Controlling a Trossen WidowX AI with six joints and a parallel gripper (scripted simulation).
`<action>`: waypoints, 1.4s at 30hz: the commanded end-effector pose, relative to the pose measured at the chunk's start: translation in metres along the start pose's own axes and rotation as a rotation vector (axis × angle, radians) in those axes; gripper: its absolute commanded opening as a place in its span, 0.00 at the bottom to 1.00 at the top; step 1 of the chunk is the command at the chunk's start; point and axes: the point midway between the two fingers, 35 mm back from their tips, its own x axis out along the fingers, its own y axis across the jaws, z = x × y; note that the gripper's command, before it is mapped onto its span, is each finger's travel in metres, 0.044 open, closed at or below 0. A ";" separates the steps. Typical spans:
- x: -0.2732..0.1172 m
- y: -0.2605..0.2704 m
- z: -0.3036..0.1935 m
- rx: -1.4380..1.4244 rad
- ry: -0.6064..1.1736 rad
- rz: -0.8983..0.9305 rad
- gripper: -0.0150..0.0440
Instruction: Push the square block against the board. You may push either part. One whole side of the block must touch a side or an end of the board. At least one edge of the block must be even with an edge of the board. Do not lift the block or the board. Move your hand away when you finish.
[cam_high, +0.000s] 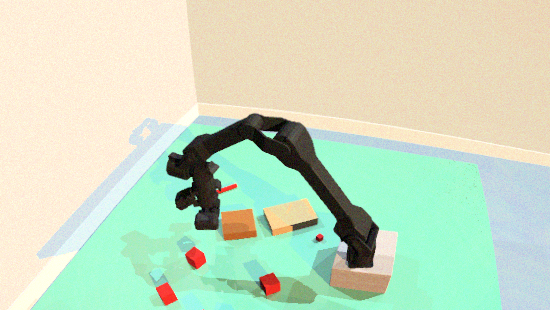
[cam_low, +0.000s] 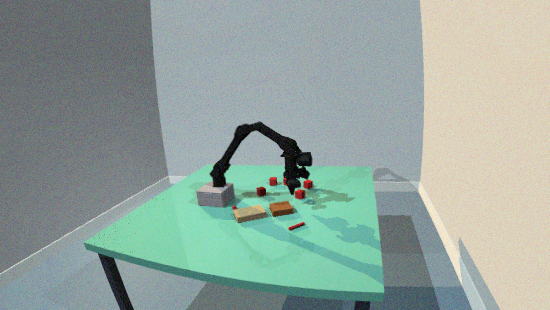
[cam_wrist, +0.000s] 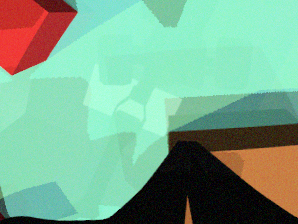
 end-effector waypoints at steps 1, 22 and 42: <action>-0.001 -0.003 0.004 -0.053 -0.001 -0.004 0.25; 0.055 -0.006 0.001 -0.105 -0.001 -0.004 0.25; 0.055 -0.009 -0.014 -0.105 0.000 -0.005 0.25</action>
